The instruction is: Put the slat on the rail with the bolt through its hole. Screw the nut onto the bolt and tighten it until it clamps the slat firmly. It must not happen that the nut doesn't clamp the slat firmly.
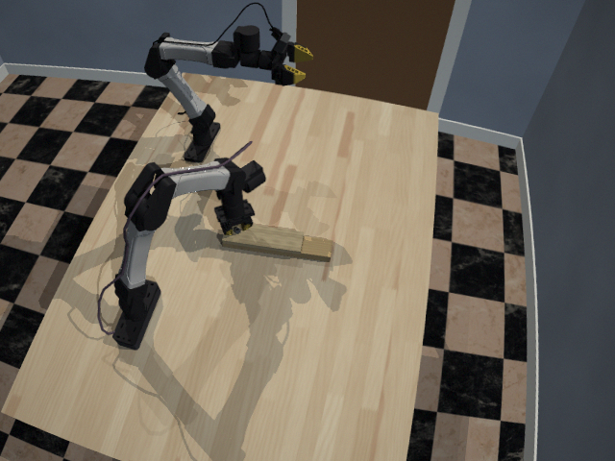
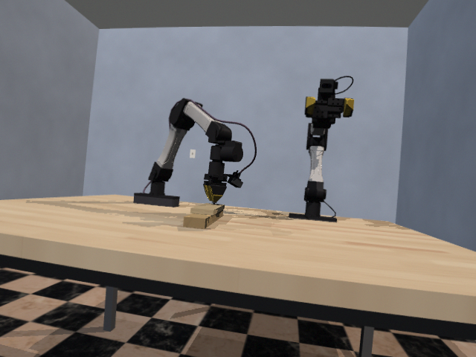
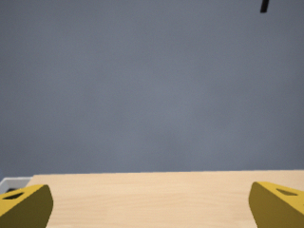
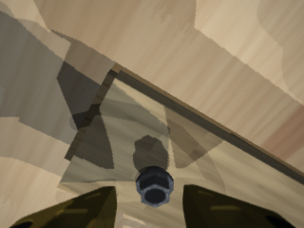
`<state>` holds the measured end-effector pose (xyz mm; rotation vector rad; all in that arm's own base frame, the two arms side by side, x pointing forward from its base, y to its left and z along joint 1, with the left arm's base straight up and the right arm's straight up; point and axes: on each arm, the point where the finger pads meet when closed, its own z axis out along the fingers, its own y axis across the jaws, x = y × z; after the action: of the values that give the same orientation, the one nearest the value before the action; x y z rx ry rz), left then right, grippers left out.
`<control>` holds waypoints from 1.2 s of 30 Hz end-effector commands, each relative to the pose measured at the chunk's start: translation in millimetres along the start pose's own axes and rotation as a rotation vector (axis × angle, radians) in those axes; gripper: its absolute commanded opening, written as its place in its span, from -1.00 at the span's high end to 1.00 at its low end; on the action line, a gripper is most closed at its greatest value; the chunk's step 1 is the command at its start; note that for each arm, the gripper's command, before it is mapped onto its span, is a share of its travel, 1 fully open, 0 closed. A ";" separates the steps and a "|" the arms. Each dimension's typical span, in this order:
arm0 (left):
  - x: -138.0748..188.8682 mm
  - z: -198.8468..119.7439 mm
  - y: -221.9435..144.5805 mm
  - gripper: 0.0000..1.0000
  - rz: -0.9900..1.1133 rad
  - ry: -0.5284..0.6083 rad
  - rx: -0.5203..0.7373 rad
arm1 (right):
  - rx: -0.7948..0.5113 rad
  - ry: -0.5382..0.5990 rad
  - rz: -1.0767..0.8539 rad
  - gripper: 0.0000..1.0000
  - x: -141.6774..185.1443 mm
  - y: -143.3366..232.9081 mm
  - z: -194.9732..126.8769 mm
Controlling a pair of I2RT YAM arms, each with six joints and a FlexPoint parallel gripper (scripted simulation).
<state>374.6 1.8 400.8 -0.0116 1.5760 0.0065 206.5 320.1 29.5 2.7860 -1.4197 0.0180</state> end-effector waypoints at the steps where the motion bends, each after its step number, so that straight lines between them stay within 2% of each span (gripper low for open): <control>1: -7.5 -1.9 -0.7 -1.00 0.002 -0.020 0.002 | 0.024 -0.023 -0.024 0.28 -2.2 -5.5 -13.4; 36: -7.5 -1.9 -0.7 -1.00 0.002 -0.020 0.002 | 0.015 -0.020 -0.020 0.28 -2.7 -3.8 -3.2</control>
<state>374.6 1.8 400.8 -0.0116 1.5760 0.0065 206.1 320.3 29.5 2.8000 -1.3921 0.0139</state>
